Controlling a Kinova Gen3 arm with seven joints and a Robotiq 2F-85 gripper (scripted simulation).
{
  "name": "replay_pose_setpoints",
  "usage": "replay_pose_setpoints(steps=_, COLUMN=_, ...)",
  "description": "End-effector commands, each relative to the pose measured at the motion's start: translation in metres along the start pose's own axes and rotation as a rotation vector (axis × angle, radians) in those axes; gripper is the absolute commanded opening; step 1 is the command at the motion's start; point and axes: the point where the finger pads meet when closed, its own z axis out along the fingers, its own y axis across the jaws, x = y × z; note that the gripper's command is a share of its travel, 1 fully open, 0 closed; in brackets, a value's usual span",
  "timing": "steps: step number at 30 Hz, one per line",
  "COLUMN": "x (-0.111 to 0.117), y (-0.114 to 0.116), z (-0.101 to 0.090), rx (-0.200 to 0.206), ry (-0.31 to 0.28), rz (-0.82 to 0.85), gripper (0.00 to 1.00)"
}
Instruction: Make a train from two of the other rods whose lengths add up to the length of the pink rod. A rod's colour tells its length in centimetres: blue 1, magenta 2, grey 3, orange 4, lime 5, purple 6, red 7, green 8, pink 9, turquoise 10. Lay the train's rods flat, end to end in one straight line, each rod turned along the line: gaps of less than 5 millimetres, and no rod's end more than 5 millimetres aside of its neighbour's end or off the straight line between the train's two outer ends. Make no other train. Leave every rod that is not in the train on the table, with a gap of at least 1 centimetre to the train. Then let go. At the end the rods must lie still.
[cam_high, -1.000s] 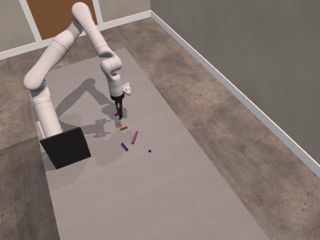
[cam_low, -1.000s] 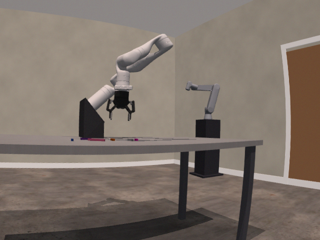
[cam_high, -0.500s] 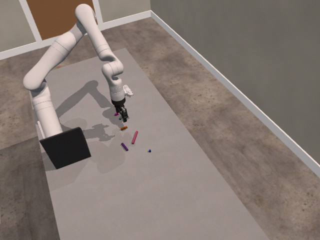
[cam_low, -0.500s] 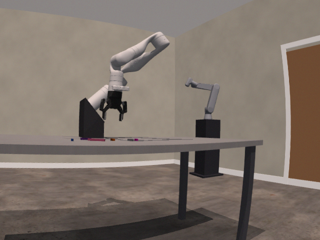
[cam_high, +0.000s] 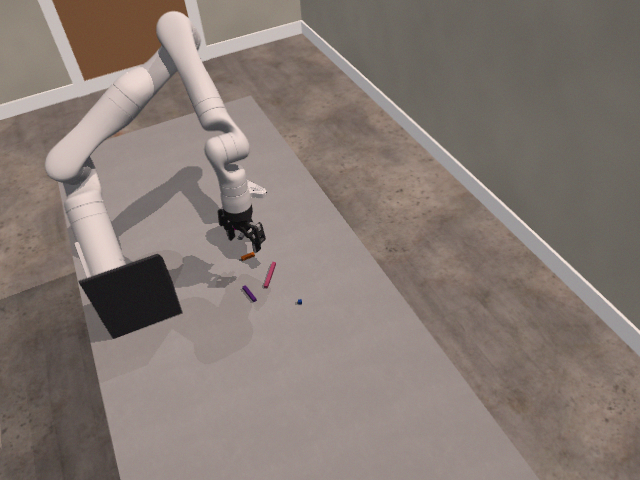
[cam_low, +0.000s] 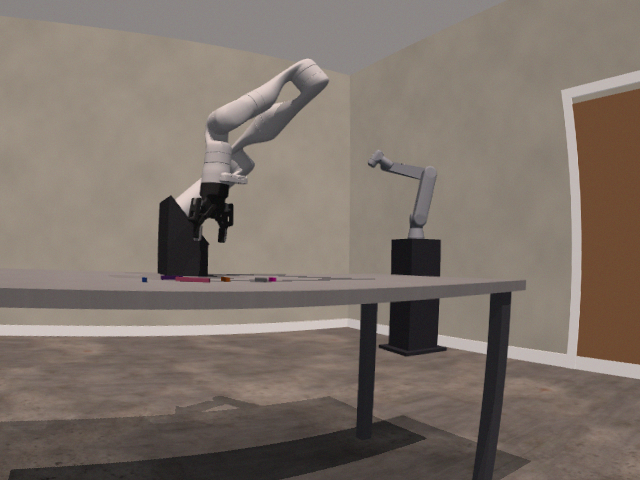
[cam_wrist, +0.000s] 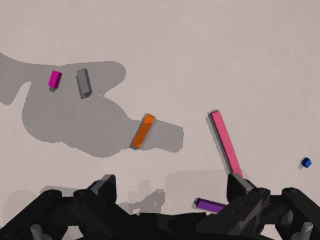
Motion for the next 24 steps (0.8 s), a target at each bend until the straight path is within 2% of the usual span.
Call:
replay_pose_setpoints(steps=1, x=-0.010, y=0.011, z=0.001, rx=-0.004, ry=0.008, rz=-0.096, gripper=1.00)
replay_pose_setpoints(steps=8, x=-0.025, y=0.024, z=0.004, rx=-0.003, ry=0.012, rz=-0.323, gripper=1.00)
replay_pose_setpoints(steps=10, x=-0.025, y=0.024, z=0.004, rx=-0.003, ry=0.012, rz=-0.323, gripper=1.00)
replay_pose_setpoints(steps=24, x=-0.049, y=0.044, z=0.011, rx=-0.006, ry=0.026, rz=-0.730, gripper=1.00)
